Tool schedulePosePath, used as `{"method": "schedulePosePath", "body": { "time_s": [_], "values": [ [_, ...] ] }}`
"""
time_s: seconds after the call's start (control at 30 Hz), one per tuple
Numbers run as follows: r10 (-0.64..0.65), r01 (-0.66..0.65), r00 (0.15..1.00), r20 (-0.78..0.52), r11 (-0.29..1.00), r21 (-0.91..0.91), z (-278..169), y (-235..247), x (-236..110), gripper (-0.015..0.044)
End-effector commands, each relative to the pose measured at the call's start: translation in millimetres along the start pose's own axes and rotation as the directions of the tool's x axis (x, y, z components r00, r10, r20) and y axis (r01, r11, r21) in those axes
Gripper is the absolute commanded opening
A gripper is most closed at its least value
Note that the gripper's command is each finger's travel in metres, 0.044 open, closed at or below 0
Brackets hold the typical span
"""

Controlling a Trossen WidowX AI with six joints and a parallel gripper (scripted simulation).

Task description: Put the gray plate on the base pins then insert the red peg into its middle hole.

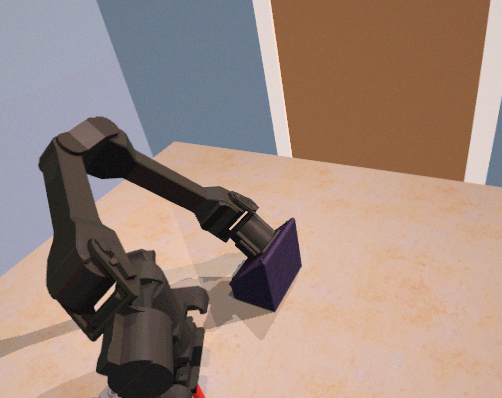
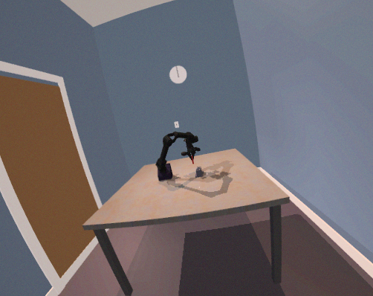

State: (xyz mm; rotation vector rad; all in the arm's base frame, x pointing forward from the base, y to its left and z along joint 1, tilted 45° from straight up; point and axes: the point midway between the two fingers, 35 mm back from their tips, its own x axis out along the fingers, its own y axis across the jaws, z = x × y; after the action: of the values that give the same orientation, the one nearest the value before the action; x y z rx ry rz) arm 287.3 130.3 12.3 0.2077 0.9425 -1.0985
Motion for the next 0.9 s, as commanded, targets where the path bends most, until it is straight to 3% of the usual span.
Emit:
{"method": "schedulePosePath", "body": {
  "time_s": [0.0, 0.87],
  "values": [
    [0.005, -0.005, 1.0, 0.002, 1.0, 0.0, 15, 2, -2, 0.0],
    [-0.002, 0.002, 1.0, 0.017, 1.0, 0.008, 95, -5, -1, 0.0]
  ]
}}
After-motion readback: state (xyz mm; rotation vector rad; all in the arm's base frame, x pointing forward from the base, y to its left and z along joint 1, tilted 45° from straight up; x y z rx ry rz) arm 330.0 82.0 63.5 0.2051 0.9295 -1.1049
